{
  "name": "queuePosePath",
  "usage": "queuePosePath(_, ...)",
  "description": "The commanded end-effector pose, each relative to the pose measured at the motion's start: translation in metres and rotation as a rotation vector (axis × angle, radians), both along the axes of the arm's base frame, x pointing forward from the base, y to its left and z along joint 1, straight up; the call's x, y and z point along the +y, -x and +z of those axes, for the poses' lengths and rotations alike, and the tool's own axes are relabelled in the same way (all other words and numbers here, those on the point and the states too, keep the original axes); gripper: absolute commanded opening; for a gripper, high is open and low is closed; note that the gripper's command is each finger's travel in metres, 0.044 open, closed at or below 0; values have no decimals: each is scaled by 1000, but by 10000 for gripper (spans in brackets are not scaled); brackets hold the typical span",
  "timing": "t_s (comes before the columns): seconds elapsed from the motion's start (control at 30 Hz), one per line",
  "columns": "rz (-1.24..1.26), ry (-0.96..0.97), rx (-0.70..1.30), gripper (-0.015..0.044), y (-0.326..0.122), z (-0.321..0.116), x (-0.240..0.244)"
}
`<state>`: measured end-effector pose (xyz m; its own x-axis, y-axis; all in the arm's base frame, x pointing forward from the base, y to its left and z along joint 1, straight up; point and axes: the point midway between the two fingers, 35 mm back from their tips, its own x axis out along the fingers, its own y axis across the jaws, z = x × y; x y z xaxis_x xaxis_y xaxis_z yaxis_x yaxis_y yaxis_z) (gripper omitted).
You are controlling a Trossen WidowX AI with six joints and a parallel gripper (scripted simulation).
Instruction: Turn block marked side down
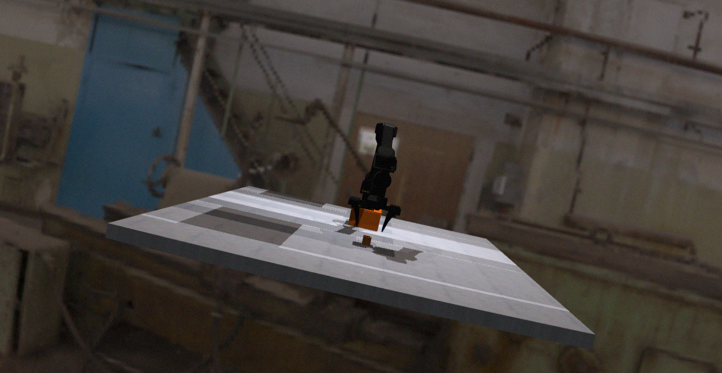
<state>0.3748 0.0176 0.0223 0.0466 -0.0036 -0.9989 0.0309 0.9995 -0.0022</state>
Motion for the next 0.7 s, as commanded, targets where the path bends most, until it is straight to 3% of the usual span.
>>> queuePosePath(0.0, -5, -3, 13, 440, 2, -12, 0)
queuePosePath(0.67, -5, -4, 14, 440, 1, -39, 0)
